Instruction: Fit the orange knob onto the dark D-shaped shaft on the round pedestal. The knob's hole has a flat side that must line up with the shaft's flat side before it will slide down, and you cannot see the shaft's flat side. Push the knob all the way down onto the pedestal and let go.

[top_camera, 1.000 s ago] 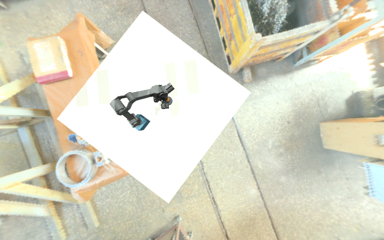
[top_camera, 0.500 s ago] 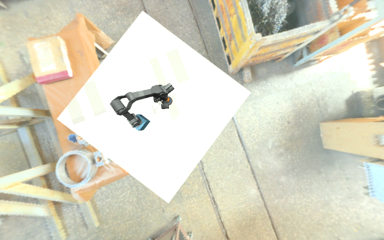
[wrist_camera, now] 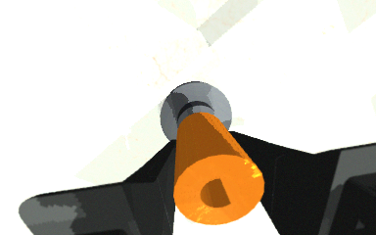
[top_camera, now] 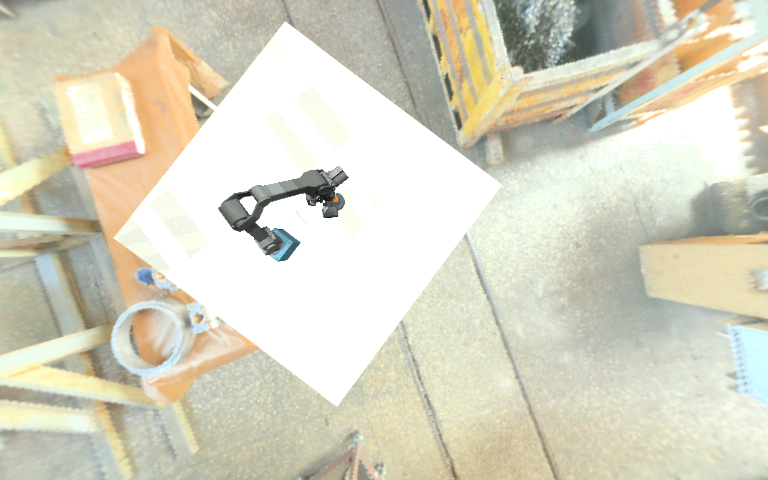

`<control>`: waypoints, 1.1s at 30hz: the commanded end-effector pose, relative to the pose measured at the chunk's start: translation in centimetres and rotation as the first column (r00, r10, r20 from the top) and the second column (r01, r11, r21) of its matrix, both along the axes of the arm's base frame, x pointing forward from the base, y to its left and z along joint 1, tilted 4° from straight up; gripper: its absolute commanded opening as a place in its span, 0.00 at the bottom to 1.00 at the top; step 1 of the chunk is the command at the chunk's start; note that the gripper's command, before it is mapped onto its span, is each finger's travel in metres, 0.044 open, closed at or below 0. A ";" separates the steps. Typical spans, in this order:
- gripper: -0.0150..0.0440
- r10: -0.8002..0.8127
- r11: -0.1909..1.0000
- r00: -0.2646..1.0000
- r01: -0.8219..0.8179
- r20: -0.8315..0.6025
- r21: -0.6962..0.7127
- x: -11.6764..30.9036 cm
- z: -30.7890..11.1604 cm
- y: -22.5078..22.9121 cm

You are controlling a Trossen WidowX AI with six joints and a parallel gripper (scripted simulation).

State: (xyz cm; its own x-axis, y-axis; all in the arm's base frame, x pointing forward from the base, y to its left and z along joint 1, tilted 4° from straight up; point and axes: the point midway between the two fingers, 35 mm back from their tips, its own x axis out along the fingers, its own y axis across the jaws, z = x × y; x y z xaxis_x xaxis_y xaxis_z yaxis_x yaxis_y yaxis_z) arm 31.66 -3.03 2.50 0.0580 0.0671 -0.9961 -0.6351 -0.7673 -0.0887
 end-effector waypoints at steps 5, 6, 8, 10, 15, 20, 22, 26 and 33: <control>0.25 0.005 1.000 1.000 -0.005 0.006 -0.002 0.2 -0.2 0.0; 0.25 0.005 1.000 1.000 -0.005 0.006 -0.002 0.2 -0.2 0.0; 0.25 0.005 1.000 1.000 -0.005 0.005 -0.002 0.1 -0.3 0.0; 0.25 0.005 1.000 1.000 -0.005 0.005 -0.002 0.0 -0.3 0.0; 0.25 0.005 1.000 1.000 -0.005 0.005 -0.002 0.0 -0.4 0.0; 0.25 0.005 1.000 1.000 -0.005 0.005 -0.002 0.0 -0.4 0.0; 0.25 0.005 1.000 1.000 -0.005 0.005 -0.002 0.0 -0.2 0.0; 0.25 0.005 1.000 1.000 -0.005 0.006 -0.002 0.1 0.1 -0.1; 0.25 0.057 0.998 0.998 -0.057 0.009 -0.006 0.3 0.2 0.0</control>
